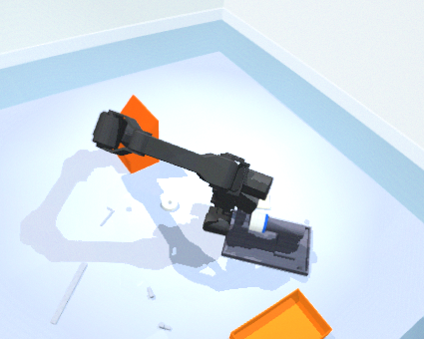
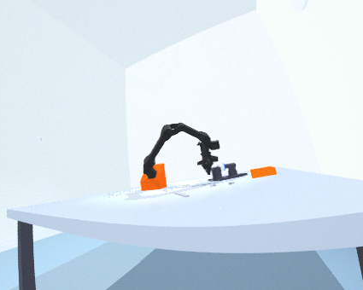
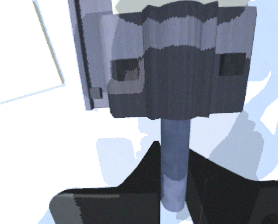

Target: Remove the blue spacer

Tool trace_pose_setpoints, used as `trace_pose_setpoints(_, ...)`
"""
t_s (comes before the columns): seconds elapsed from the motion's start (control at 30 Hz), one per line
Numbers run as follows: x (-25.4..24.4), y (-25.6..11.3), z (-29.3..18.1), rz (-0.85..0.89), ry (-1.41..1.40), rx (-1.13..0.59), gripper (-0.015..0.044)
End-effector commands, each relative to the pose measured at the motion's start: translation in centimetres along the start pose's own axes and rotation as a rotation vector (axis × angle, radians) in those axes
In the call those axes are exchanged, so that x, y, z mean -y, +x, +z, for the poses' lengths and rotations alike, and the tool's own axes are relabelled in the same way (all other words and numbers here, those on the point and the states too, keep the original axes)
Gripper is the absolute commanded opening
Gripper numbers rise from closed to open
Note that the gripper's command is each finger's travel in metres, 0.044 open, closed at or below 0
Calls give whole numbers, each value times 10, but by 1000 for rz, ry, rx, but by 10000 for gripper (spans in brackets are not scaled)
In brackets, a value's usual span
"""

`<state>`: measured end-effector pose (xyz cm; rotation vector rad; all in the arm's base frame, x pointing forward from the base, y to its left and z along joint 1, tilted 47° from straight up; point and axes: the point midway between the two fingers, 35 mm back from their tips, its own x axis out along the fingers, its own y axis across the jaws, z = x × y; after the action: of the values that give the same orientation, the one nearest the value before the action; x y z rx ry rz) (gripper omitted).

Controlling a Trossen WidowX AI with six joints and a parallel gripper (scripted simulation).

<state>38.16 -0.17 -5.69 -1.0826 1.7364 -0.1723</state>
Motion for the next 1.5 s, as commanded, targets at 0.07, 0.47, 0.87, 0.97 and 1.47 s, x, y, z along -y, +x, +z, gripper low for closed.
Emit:
trace_pose_setpoints(0.07,0,0,-1,-3,-1,-2,0)
trace_pose_setpoints(0.47,0,0,-3,-3,-1,-2,0)
trace_pose_setpoints(0.87,0,0,-4,-3,-1,-2,0)
trace_pose_setpoints(0.97,0,0,-4,-3,-1,-2,0)
trace_pose_setpoints(1.47,0,0,-6,-3,-1,-2,0)
